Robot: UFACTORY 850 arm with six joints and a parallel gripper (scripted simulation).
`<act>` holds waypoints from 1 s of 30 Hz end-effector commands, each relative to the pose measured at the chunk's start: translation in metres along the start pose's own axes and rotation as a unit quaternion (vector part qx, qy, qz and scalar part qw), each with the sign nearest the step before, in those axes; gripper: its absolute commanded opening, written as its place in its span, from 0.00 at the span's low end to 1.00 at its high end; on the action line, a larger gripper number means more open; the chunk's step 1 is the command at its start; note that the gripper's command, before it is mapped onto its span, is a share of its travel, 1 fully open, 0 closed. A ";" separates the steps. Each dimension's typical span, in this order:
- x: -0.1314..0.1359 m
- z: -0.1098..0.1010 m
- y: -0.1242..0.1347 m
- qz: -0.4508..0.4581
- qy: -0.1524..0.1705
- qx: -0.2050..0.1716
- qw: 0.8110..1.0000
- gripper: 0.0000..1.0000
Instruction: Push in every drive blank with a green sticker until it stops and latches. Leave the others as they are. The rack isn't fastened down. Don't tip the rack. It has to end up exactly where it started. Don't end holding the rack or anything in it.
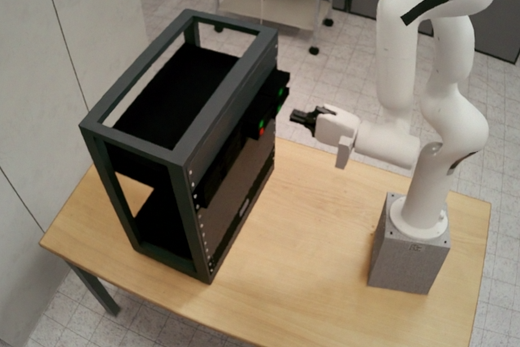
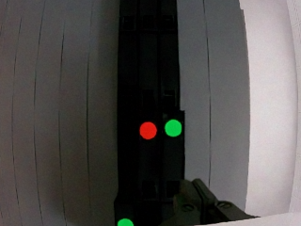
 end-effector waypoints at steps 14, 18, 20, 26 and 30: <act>-0.003 0.000 -0.021 0.002 0.001 -0.007 1.000 0.00; -0.003 0.015 -0.021 0.002 0.001 -0.007 1.000 0.00; -0.003 0.026 -0.021 0.002 0.001 -0.007 1.000 0.00; -0.003 0.051 -0.021 0.002 0.001 -0.007 1.000 0.00; -0.003 0.052 -0.021 0.002 0.001 -0.007 1.000 0.00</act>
Point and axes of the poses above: the point where the finger pads meet when closed, its own z axis out along the fingers, its own x axis across the jaws, y = z × x, the point moved 4 cm from there along -z, back along the fingers, and after that the axes turned 1 degree about -z, right-handed, at the moved point
